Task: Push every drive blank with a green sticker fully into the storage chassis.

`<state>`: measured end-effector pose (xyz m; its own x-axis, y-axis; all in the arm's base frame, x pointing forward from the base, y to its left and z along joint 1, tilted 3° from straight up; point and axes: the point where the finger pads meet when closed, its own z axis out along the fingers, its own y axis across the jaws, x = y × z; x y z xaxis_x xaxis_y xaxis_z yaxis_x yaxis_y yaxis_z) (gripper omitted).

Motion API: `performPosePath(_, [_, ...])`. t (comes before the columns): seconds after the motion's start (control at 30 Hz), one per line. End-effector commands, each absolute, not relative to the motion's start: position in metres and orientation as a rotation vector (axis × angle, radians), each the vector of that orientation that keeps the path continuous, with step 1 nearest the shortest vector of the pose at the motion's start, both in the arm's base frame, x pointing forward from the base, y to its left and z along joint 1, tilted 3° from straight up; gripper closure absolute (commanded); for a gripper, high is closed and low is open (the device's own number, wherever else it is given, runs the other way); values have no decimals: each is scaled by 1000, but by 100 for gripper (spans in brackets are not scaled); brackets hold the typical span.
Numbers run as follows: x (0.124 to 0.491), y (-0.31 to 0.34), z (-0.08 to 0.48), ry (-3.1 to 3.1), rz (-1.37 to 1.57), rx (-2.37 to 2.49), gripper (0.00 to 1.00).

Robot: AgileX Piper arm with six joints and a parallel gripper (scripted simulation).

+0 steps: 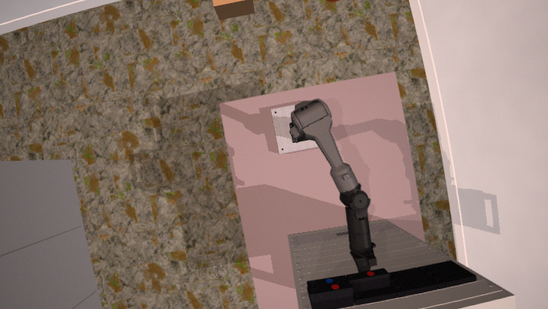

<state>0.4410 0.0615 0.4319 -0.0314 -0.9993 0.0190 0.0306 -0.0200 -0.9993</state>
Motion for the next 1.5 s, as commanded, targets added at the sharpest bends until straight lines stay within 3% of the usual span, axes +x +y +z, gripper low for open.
performPosePath(0.0, [443, 60, 433, 1200, -1267, -1182, 100])
performPosePath(1.47, [447, 59, 434, 1200, -1267, -1182, 100])
